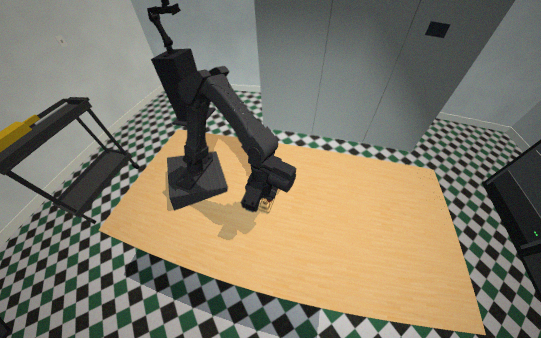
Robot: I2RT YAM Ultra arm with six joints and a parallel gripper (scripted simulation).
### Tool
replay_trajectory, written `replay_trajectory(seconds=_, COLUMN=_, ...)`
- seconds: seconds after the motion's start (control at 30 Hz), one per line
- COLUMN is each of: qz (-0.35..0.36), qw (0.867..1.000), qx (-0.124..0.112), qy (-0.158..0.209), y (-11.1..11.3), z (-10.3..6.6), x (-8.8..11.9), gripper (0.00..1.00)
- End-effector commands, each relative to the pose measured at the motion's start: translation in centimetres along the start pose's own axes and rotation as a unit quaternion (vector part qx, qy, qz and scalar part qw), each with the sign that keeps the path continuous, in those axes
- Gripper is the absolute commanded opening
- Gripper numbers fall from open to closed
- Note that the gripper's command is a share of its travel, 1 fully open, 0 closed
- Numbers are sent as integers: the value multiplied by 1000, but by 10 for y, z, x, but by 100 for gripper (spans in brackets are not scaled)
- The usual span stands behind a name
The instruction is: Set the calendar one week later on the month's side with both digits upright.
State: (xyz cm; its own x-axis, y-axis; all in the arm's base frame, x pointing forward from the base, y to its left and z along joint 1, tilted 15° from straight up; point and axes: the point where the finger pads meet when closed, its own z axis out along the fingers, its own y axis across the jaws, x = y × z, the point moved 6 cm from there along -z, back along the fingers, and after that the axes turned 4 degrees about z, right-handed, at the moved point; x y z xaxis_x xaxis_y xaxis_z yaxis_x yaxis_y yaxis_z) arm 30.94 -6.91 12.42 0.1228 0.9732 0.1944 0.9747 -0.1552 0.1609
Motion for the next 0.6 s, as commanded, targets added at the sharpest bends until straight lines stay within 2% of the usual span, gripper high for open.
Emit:
replay_trajectory(seconds=0.0, qz=-1, qw=1000, qx=-12, qy=-4, y=4, z=-1, x=-1, gripper=45)
replay_trajectory(seconds=0.57, qz=-1, qw=1000, qx=-12, qy=-4, y=4, z=11, x=-1, gripper=45)
